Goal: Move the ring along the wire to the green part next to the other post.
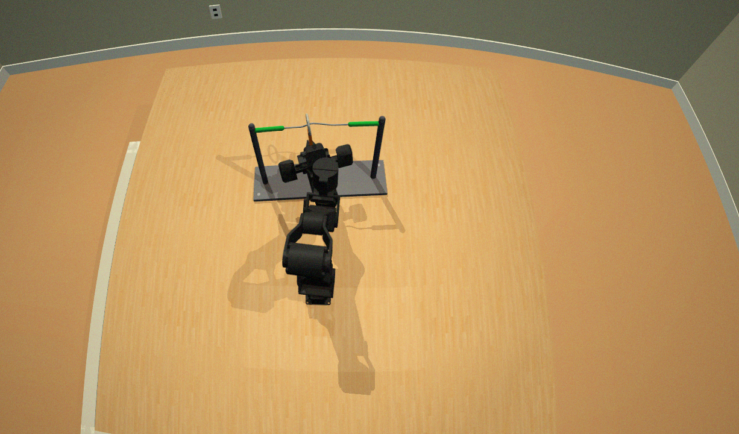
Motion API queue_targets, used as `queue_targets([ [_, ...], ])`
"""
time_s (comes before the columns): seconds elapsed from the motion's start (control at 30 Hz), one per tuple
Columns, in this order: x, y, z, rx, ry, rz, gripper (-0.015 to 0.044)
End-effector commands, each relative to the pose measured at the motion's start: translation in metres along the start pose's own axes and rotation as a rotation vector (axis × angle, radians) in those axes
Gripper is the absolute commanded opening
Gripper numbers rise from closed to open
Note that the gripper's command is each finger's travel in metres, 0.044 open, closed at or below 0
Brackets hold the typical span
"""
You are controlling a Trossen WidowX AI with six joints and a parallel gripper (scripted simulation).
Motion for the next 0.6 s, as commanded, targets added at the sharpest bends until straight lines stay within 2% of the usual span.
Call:
queue_targets([
  [0.0, 0.000, -0.001, 0.000, 0.001, 0.000, -0.040, -0.0150],
  [0.57, 0.005, 0.015, -0.006, 0.076, 0.048, -0.019, -0.0150],
])
Point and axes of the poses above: the point midway between the two fingers, 35 mm back from their tips, its own z axis out along the fingers, its own y axis across the jaws, x = y × z, the point moved 3 cm from there along -z, back along the fingers, and after that the axes turned 14 degrees about z, right-handed, at the moved point
